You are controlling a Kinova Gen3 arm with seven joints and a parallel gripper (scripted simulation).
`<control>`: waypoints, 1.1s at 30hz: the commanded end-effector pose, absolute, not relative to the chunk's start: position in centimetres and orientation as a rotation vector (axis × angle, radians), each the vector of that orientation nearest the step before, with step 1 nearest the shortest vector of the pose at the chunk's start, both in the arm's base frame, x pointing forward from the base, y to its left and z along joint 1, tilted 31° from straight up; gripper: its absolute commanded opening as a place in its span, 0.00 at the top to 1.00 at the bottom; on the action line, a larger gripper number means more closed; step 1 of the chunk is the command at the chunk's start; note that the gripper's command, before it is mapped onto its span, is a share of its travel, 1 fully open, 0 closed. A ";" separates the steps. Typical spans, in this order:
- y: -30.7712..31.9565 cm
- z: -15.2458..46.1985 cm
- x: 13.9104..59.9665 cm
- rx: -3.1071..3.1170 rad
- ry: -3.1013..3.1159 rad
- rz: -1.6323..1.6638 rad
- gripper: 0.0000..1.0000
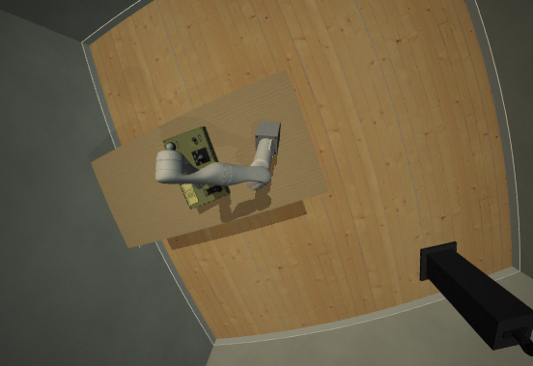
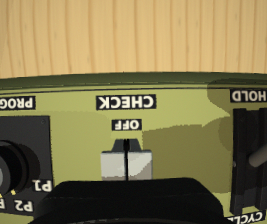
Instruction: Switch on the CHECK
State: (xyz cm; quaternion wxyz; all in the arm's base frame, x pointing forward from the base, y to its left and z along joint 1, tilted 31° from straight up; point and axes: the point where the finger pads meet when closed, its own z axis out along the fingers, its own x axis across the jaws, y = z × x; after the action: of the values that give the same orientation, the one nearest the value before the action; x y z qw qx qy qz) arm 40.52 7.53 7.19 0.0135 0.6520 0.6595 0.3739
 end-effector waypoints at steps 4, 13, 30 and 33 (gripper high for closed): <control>6.9 8.1 39.9 2.032 2.051 1.162 1.00; 6.2 9.2 39.2 2.032 2.051 1.163 1.00; 4.6 11.7 37.4 2.033 2.052 1.164 1.00; 4.3 12.2 37.0 2.033 2.053 1.164 1.00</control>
State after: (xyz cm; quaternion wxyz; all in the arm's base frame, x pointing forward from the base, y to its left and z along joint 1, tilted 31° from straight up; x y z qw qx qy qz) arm 37.23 5.02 11.71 0.0079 0.6474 0.6626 0.3765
